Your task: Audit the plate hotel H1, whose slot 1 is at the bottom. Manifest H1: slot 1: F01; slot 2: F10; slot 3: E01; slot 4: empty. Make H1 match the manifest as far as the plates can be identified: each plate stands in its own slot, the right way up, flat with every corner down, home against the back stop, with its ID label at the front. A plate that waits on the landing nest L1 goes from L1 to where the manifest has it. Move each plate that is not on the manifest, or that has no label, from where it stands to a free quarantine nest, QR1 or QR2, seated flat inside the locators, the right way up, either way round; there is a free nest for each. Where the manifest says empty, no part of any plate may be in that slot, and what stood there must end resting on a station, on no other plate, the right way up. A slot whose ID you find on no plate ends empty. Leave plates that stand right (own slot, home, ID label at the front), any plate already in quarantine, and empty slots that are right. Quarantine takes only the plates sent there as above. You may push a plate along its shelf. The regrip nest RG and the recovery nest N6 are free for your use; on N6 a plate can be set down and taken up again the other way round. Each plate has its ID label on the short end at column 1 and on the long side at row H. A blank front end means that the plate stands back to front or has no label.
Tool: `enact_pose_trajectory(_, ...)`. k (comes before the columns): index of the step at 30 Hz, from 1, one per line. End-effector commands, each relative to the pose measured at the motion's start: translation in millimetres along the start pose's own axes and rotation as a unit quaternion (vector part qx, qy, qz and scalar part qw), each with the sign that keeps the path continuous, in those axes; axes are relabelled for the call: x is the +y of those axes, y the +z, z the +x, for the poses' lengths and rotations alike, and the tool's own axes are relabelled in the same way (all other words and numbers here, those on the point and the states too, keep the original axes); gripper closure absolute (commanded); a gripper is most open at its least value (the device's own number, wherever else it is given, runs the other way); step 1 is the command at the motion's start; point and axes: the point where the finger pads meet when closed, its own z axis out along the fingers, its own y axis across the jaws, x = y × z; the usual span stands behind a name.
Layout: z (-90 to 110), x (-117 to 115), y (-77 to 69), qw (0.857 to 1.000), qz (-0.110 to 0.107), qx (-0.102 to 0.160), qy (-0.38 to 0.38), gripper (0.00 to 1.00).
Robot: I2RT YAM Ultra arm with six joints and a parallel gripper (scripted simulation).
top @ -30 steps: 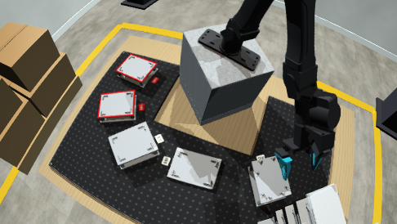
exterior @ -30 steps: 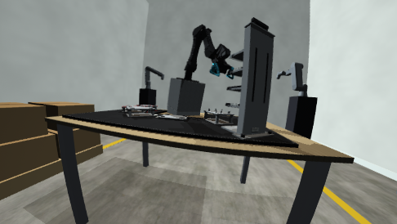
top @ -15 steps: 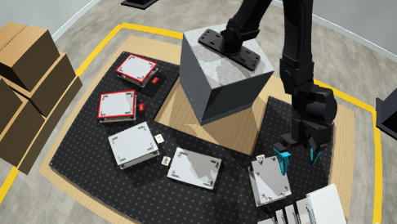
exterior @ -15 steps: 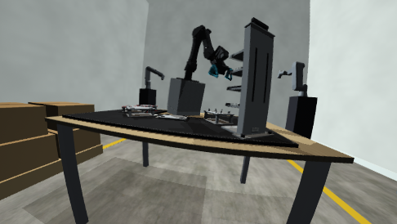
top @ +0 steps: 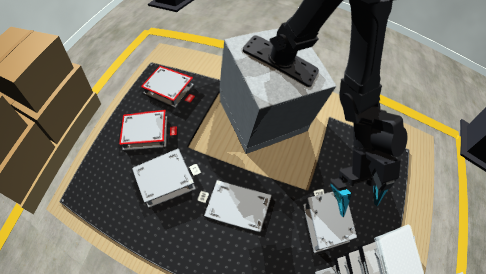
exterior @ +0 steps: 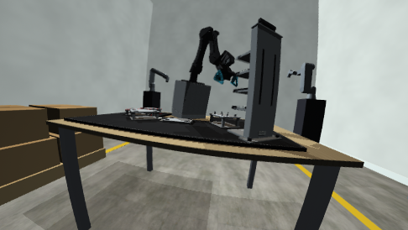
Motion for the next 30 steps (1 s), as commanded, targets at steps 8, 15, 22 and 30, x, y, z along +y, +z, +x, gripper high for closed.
enact_pose_trajectory(8, -4, 2, 6.7, 1.0, -0.004, -0.021, 0.006, 0.0)
enact_pose_trajectory(15, 4, 2, 14.8, 1.0, -0.004, -0.021, 0.006, 0.0)
enact_pose_trajectory(22, 10, 3, 20.7, 1.0, -0.004, -0.021, 0.005, 0.0)
enact_pose_trajectory(30, 18, 3, 30.3, 1.0, -0.004, -0.021, 0.005, 0.0)
